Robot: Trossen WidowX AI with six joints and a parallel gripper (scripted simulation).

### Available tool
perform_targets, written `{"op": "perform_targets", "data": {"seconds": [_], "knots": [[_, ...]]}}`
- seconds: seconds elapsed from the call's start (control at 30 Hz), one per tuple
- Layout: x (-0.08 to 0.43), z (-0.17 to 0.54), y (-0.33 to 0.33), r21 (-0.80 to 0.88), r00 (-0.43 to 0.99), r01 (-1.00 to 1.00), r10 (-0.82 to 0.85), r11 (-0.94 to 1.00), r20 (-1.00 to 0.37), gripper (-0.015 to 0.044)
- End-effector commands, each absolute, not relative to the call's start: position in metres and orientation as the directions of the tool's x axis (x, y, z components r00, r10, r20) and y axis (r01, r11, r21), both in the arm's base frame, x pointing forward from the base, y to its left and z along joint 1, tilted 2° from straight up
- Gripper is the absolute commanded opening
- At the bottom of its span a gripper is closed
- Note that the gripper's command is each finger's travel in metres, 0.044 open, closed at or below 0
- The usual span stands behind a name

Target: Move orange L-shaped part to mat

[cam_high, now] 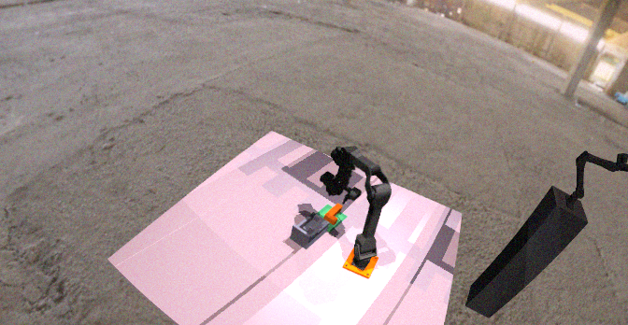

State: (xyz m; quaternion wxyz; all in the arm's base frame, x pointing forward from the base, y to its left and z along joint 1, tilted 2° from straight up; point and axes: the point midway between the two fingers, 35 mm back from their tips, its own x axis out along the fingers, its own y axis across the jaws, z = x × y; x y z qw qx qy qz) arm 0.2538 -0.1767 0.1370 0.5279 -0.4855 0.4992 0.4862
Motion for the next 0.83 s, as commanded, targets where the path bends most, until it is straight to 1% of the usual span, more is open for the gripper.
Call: {"op": "perform_targets", "data": {"seconds": [0.0, 0.07, 0.8], "knots": [[0.2521, 0.1813, -0.1775, -0.042, 0.043, -0.998, 0.019, 0.055, -0.999, 0.04], [0.2509, 0.189, -0.177, -0.042, 0.043, -0.998, 0.019, 0.055, -0.999, 0.04], [0.2521, 0.1836, -0.1776, -0.044, 0.045, -0.997, 0.017, 0.059, -0.999, 0.04]]}}
